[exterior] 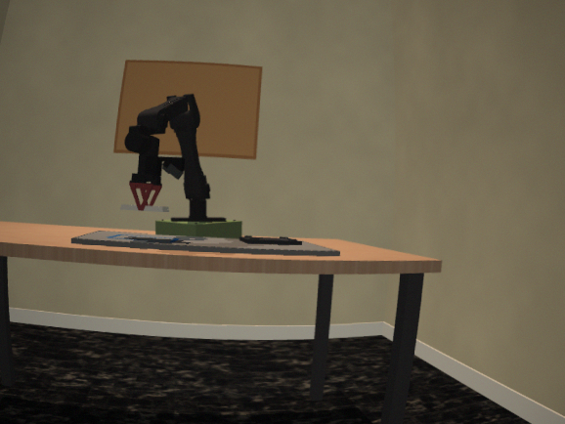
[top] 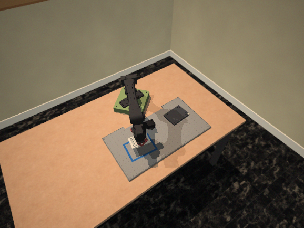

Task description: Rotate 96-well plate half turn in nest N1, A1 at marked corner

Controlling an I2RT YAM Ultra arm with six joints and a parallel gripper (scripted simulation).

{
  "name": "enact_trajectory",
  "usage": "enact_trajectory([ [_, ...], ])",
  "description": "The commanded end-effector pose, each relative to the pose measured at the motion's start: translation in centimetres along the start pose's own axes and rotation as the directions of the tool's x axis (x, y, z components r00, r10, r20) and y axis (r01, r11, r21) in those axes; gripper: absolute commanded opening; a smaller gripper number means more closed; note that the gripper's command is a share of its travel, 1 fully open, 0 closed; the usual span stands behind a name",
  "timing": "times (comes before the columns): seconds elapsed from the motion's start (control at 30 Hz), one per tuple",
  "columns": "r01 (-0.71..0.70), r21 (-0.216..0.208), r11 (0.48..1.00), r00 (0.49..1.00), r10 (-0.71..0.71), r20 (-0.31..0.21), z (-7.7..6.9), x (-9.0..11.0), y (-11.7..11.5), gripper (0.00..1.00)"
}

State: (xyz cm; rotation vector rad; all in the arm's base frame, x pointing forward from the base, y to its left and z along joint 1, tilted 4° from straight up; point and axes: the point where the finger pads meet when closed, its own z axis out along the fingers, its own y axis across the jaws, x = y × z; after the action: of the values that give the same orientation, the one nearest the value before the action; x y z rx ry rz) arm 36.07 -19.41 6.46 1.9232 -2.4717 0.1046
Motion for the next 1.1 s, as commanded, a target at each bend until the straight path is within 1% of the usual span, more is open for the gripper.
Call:
enact_trajectory([
  [0.0, 0.003, 0.016, 1.0, 1.0, -0.003, 0.002, -0.73, -0.03, -0.27, 0.0],
  [0.77, 0.003, 0.016, 1.0, 1.0, -0.003, 0.002, -0.73, -0.03, -0.27, 0.0],
  [0.8, -0.031, 0.015, 0.999, 1.0, 0.031, 0.003, -0.73, -0.03, -0.27, 0.0],
  [0.87, -0.031, 0.015, 0.999, 1.0, 0.031, 0.003, -0.73, -0.03, -0.27, 0.0],
  [1.07, -0.229, 0.015, 0.973, 0.974, 0.229, 0.006, -0.73, -0.03, -0.27, 0.0],
])
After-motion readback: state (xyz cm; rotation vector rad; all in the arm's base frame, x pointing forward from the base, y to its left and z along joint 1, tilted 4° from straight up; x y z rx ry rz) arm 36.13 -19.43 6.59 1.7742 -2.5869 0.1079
